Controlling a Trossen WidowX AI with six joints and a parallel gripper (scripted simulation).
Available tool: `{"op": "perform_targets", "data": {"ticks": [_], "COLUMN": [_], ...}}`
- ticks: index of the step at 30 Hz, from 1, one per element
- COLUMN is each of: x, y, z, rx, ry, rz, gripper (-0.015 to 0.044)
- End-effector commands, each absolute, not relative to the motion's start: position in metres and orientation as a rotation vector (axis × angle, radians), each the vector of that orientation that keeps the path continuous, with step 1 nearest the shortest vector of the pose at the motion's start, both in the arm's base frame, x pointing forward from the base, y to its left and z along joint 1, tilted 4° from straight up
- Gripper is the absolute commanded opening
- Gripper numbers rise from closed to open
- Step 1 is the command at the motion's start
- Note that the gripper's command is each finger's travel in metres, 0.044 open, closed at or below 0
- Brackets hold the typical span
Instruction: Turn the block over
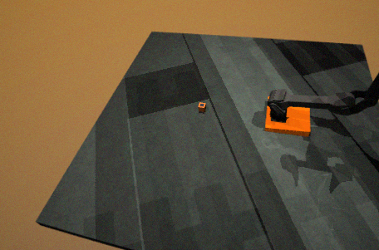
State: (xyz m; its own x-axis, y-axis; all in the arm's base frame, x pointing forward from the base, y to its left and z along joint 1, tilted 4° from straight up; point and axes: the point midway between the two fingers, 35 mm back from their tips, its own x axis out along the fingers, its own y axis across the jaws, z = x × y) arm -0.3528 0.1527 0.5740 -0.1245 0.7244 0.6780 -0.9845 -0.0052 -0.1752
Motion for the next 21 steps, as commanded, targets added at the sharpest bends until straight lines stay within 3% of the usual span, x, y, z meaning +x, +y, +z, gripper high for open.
{"op": "perform_targets", "data": {"ticks": [1, 6, 21], "x": [-0.352, -0.316, -0.110], "y": [0.152, 0.145, 0.101], "z": [0.575, 0.598, 0.670], "rx": [0.469, 0.522, 0.702], "ry": [-0.729, -0.727, -0.663], "rz": [1.553, 1.481, 1.052], "gripper": [0.0426, 0.0440, 0.0440]}}
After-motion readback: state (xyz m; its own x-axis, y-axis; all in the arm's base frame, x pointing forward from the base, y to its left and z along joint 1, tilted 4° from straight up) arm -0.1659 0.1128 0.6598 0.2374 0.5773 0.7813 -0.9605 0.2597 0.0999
